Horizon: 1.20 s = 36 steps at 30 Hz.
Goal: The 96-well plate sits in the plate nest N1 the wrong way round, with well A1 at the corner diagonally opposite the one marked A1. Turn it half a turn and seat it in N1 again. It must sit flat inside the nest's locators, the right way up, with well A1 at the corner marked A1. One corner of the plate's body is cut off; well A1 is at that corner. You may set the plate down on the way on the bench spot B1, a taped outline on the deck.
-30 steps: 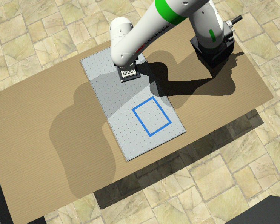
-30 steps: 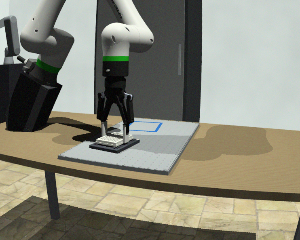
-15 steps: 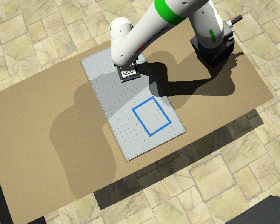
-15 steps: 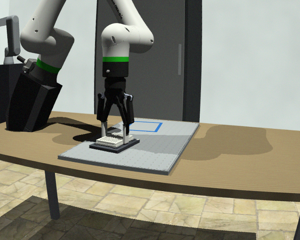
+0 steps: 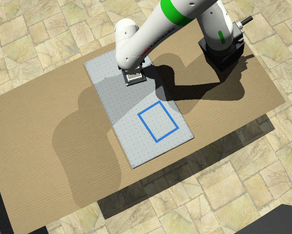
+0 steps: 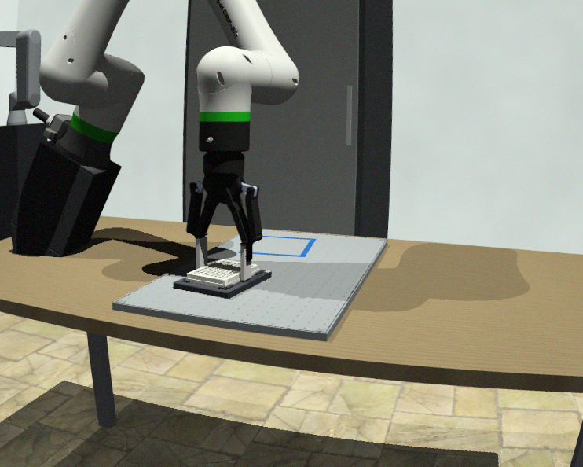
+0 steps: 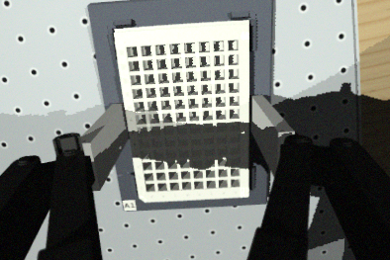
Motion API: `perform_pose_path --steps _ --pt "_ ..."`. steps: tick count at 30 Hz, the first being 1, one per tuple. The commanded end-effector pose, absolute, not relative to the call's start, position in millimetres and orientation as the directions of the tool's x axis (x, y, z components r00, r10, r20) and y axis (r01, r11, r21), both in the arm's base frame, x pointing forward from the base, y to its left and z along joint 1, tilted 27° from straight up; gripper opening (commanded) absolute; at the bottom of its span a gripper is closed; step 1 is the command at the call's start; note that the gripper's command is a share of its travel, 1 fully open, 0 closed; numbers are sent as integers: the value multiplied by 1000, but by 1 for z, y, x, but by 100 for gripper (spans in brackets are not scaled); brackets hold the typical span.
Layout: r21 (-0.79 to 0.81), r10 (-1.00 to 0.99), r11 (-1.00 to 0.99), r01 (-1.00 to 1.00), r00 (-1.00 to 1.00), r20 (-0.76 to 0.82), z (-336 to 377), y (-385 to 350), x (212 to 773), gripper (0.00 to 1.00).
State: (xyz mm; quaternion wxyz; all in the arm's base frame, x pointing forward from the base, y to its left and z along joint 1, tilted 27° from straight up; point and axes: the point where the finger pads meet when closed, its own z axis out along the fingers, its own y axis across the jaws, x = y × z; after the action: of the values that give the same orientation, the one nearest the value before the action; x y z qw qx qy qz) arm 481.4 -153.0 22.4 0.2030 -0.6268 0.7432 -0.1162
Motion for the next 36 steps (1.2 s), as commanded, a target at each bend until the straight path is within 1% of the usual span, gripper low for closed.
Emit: perform_pose_path --steps 1,19,36 --pt "-427 -979 187 -884 -132 -156 22 -153 482 100" --pt "-427 -979 187 -884 -132 -156 22 -153 482 100" --pt "-427 -979 187 -884 -132 -156 53 -156 466 100"
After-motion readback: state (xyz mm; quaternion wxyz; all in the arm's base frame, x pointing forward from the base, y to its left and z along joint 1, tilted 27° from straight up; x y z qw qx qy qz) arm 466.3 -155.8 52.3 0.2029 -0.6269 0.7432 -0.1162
